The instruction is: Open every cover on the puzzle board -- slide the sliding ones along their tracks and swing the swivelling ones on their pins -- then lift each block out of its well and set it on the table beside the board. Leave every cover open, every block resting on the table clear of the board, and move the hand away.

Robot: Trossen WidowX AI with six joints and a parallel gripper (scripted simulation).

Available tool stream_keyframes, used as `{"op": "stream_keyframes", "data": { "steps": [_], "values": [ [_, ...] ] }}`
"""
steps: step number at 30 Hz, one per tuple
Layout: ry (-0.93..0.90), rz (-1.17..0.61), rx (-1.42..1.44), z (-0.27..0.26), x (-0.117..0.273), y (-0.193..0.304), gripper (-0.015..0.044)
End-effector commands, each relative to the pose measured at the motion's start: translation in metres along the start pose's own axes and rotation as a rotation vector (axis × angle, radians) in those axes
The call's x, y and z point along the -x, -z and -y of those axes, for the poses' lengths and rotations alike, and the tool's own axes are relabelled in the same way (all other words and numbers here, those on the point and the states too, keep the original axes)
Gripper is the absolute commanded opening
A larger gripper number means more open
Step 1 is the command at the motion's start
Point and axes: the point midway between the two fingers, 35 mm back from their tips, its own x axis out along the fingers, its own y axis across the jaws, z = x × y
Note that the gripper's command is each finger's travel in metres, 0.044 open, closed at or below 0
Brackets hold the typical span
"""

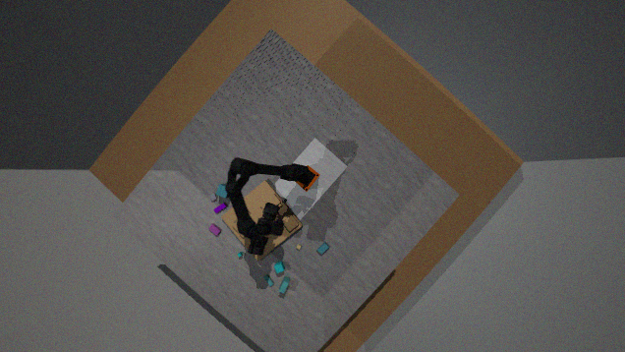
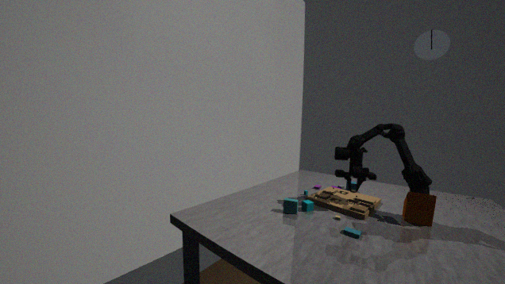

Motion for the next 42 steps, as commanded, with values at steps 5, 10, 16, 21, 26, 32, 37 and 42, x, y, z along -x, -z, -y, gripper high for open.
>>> {"op": "stream_keyframes", "data": {
  "steps": [5, 10, 16, 21, 26, 32, 37, 42],
  "values": [
    [0.003, 0.004, -0.003, 0.001, 0.021, 0.0, 0.008],
    [0.002, 0.004, -0.003, 0.0, 0.033, 0.0, 0.008],
    [0.006, 0.009, -0.002, 0.008, 0.035, -0.015, 0.008],
    [0.009, 0.014, -0.001, 0.016, 0.038, -0.031, 0.008],
    [0.011, 0.018, 0.0, 0.024, 0.04, -0.049, 0.008],
    [0.012, 0.022, 0.001, 0.031, 0.042, -0.071, 0.008],
    [0.013, 0.025, 0.001, 0.036, 0.043, -0.09, 0.008],
    [0.013, 0.026, 0.001, 0.04, 0.044, -0.109, 0.008]
  ]
}}
